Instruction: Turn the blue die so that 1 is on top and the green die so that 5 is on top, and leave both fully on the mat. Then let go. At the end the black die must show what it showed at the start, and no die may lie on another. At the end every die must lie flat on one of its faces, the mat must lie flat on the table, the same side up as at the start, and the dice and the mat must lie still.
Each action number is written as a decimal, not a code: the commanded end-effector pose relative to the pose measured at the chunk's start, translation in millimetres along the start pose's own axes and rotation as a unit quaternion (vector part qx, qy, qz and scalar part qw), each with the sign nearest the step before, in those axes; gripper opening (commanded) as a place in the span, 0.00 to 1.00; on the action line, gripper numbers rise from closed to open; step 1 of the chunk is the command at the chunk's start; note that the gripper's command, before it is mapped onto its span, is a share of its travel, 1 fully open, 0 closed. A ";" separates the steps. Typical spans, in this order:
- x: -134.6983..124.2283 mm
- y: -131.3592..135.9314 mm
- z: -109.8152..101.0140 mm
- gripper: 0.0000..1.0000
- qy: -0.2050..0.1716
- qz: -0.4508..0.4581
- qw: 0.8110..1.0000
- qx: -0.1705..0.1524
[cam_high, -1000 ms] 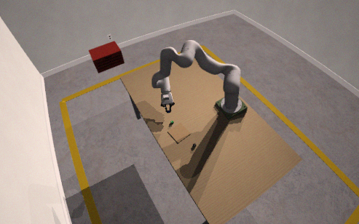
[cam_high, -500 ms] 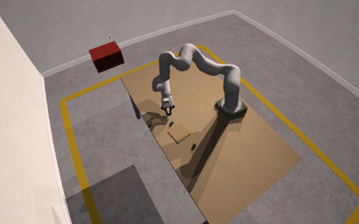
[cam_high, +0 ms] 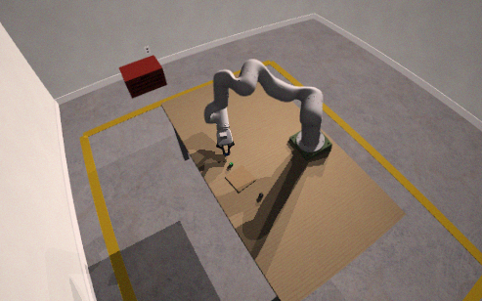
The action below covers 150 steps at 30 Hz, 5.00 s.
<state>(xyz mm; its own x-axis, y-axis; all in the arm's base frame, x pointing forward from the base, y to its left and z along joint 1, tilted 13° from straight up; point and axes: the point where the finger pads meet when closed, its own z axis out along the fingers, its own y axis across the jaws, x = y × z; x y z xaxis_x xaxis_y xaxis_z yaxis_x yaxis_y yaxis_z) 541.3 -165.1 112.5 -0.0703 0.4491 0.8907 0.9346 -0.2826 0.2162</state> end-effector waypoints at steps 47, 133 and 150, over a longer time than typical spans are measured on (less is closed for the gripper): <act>-7.7 0.7 3.8 0.15 0.000 -0.001 1.000 0.000; -9.8 0.7 5.0 0.36 0.000 -0.001 1.000 0.000; -9.8 0.7 5.0 0.36 0.000 -0.001 1.000 0.000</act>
<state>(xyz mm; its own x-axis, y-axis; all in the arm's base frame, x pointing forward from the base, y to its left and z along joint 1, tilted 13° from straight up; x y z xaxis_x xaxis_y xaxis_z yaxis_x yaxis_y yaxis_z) 543.9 -165.1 101.2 -0.0702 0.4490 0.8908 0.9346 -0.2826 0.2161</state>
